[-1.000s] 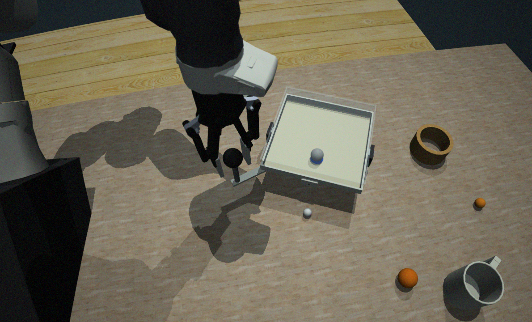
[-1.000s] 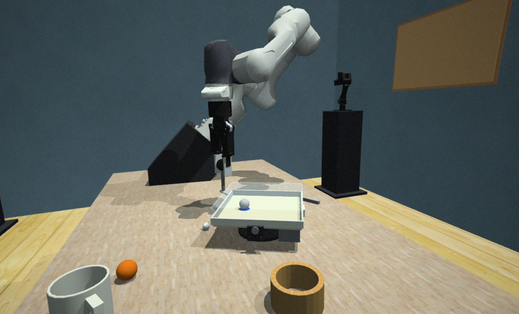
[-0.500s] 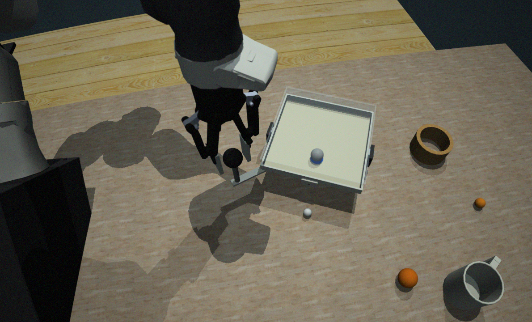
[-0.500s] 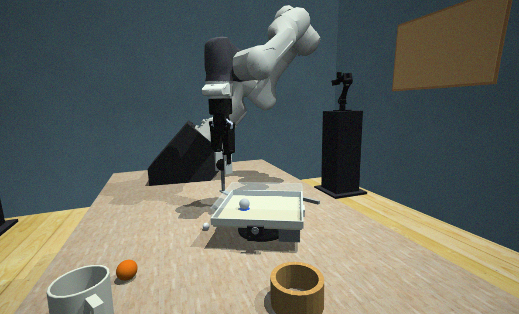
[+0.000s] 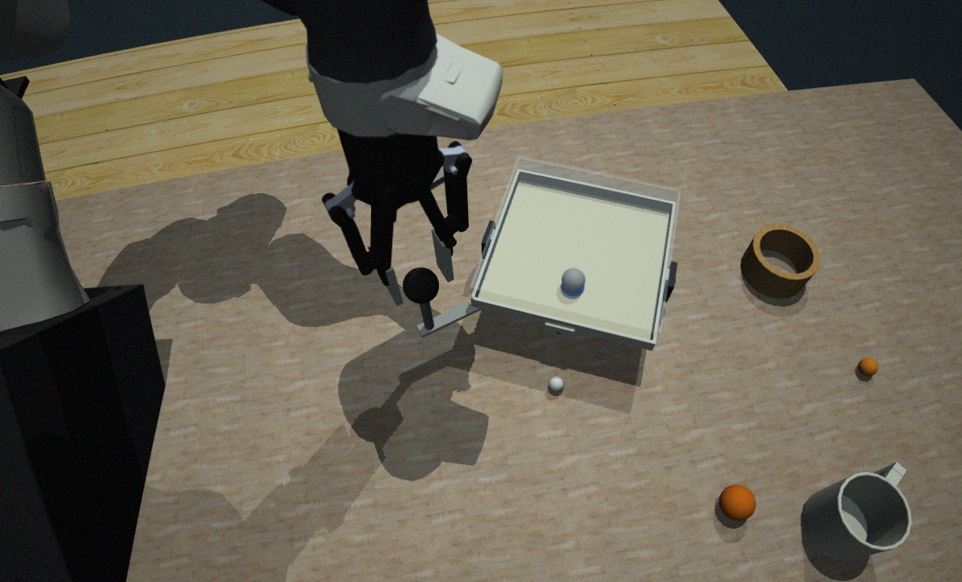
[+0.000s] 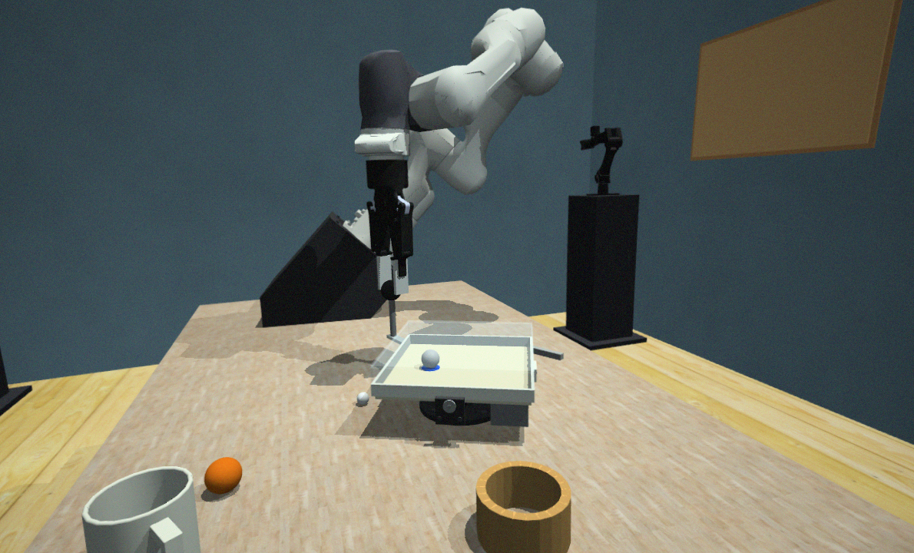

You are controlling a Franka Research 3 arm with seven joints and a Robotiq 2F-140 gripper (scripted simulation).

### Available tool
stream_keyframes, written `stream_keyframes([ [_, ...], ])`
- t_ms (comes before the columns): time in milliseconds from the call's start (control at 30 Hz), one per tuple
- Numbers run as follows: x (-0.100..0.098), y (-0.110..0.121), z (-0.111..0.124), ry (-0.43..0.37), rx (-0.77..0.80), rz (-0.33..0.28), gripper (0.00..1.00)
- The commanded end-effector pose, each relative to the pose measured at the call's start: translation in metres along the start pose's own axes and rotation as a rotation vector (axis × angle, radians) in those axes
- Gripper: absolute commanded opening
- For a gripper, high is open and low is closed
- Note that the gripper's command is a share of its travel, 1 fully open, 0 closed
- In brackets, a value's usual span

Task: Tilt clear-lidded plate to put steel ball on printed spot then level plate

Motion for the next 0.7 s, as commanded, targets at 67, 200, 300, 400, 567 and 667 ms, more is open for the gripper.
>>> stream_keyframes([
  [67, -0.010, 0.000, 0.001, -0.006, 0.009, 0.002, 0.36],
  [200, -0.016, 0.000, 0.001, -0.006, 0.009, 0.002, 0.36],
  [300, -0.020, 0.000, 0.001, -0.006, 0.009, 0.002, 0.36],
  [400, -0.023, 0.000, 0.001, -0.006, 0.009, 0.002, 0.36],
  [567, -0.025, 0.000, 0.001, -0.006, 0.009, 0.002, 0.36],
  [667, -0.027, 0.000, 0.001, -0.006, 0.009, 0.002, 0.36],
])
Point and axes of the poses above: the point where the finger pads meet when closed, its own x axis out along the fingers, its own y axis across the jaws, z = x × y, the point moved 7 cm from there along -x, back along the fingers, and after that the axes turned 14 degrees about -x, right-handed, at the moved point
